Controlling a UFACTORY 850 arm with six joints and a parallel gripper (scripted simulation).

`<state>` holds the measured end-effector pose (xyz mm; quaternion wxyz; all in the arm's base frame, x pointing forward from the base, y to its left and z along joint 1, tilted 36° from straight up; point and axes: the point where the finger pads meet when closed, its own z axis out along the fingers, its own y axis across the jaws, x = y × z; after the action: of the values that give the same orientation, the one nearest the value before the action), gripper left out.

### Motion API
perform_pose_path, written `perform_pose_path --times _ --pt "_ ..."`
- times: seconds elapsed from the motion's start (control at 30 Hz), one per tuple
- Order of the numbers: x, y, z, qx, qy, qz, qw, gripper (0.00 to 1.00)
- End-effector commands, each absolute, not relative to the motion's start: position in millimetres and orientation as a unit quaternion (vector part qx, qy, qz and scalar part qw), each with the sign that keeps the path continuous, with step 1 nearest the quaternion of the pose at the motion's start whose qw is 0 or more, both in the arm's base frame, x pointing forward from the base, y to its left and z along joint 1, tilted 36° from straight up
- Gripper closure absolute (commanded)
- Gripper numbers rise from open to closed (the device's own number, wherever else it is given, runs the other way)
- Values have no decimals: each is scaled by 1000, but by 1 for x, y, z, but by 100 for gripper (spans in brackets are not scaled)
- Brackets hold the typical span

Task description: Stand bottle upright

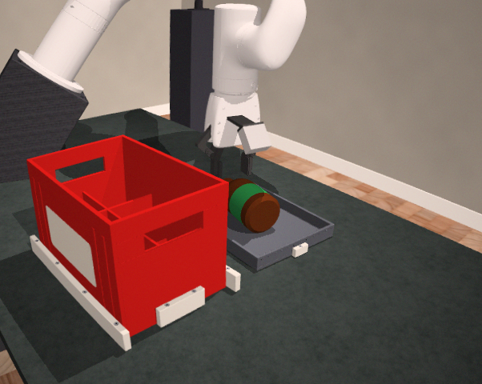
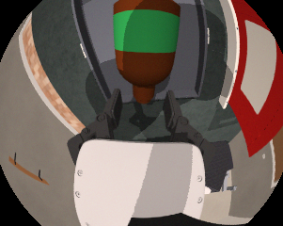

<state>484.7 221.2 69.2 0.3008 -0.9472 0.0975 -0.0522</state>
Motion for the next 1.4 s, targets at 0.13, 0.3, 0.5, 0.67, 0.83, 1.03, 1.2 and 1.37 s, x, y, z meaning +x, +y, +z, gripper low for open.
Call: perform_pose_path --times 0.13,0.3,0.5,0.67,0.83,1.03,1.2,1.37 --pt "485 221 70 -947 98 -53 301 35" --pt "485 221 70 -947 98 -53 301 35" --pt "485 221 70 -947 98 -53 301 35" --pt "485 221 70 -947 98 -53 301 35" --pt "485 221 69 -947 98 -53 301 35" --pt "486 223 67 -947 98 -53 301 35" --pt "486 224 65 -947 98 -53 301 35" --pt "487 227 61 -947 98 -53 301 35"
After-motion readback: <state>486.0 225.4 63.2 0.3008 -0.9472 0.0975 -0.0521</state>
